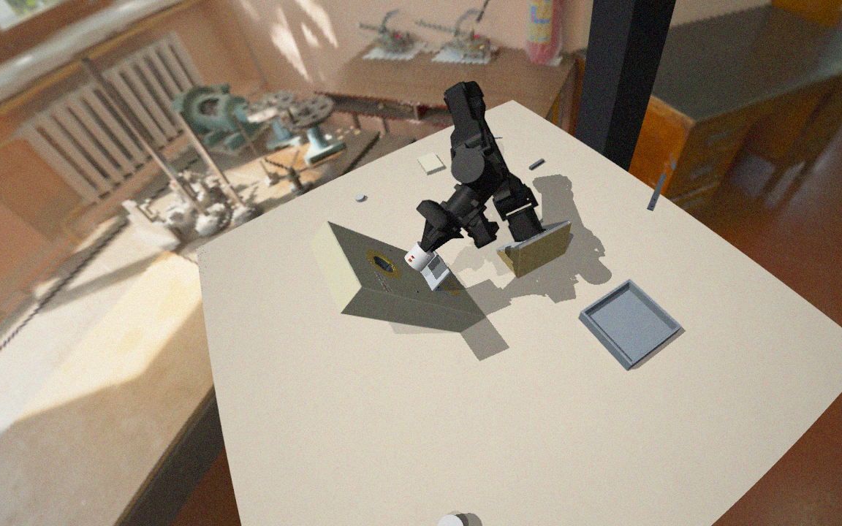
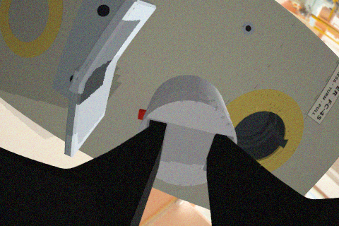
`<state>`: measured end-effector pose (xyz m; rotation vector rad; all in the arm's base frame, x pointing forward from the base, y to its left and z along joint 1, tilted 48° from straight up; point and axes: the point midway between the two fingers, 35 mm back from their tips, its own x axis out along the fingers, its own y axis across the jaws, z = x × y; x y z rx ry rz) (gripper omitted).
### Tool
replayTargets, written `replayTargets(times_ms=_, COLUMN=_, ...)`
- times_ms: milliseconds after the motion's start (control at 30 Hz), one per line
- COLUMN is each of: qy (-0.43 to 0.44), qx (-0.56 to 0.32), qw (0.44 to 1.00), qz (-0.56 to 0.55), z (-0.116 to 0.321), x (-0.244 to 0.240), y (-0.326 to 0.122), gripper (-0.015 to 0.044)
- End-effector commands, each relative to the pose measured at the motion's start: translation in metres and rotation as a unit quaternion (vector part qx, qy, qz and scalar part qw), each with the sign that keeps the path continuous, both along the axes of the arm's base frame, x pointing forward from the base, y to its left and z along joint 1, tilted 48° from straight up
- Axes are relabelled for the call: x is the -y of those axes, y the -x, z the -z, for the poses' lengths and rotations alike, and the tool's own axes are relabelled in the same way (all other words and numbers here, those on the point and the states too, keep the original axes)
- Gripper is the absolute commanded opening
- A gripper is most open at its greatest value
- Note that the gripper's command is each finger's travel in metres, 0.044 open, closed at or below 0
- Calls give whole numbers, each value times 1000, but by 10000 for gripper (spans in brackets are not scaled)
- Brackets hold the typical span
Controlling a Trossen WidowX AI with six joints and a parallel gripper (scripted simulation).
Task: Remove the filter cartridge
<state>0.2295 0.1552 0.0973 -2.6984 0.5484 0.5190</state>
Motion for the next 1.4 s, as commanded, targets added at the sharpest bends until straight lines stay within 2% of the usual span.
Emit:
replayTargets(times_ms=0, qy=-4, qx=4, qw=1000, qz=1, z=5, x=8, y=4, gripper=0)
replayTargets(times_ms=33, qy=-4, qx=4, qw=1000, qz=1, z=6, x=9, y=5, gripper=0)
replayTargets(times_ms=167, qy=1, qx=0, qw=1000, qz=0, z=4, x=5, y=3, gripper=105)
replayTargets(times_ms=200, qy=1, qx=0, qw=1000, qz=0, z=4, x=5, y=3, gripper=112)
replayTargets(times_ms=567, qy=-4, qx=4, qw=1000, qz=1, z=5, x=8, y=4, gripper=112)
replayTargets(times_ms=800, qy=-4, qx=5, qw=1000, qz=1, z=-35, x=-41, y=-23, gripper=112)
replayTargets(times_ms=933, qy=-4, qx=5, qw=1000, qz=1, z=-39, x=-46, y=-26, gripper=112)
replayTargets(times_ms=1300, qy=-17, qx=9, qw=1000, qz=1, z=-92, x=-104, y=-17, gripper=401)
replayTargets(times_ms=1367, qy=-39, qx=13, qw=999, qz=15, z=-89, x=-101, y=-17, gripper=349)
